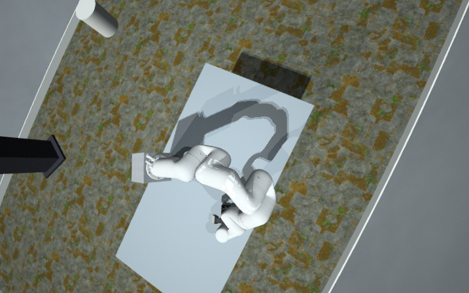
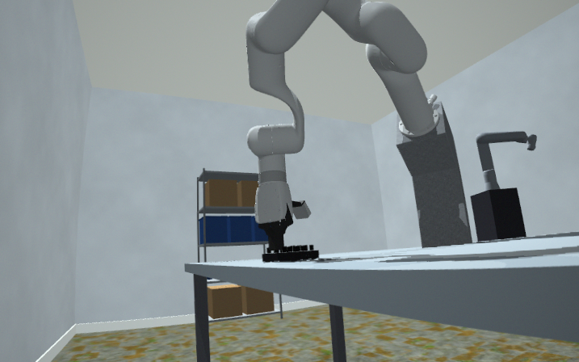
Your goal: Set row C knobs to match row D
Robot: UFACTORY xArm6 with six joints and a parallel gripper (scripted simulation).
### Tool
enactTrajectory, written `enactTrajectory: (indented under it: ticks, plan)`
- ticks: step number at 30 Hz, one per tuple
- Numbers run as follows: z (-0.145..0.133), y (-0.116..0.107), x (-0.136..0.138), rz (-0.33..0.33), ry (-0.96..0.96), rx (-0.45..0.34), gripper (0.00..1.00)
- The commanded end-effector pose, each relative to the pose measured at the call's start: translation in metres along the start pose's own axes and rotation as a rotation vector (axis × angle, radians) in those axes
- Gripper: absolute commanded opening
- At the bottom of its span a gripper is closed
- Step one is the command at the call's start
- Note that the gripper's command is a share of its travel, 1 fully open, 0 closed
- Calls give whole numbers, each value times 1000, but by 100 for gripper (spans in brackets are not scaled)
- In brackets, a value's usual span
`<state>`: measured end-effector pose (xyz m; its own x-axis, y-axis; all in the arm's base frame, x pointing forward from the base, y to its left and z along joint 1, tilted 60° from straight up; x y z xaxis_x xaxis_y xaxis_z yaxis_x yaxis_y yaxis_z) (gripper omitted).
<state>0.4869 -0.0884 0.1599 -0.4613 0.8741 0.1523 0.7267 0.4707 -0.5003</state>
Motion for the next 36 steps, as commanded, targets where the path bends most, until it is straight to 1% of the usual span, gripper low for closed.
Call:
enactTrajectory:
  ticks: [1, 16, 17, 36]
  plan:
    - [0, -1, 0, 1, 8, 0, 8]
    - [0, -1, 0, 1, 9, 0, 8]
    - [0, -1, 0, 1, 9, 0, 19]
    - [0, -1, 0, 1, 9, 0, 19]
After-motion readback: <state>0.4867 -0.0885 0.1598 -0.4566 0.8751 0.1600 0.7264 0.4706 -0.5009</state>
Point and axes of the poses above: the point where the finger pads meet when closed, its own y axis out along the fingers, its own x axis across the jaws, z = x × y, the point moved 10 cm from there along -y, back along the fingers, and after that the axes turned 6 degrees about y, right-handed, at the moved point
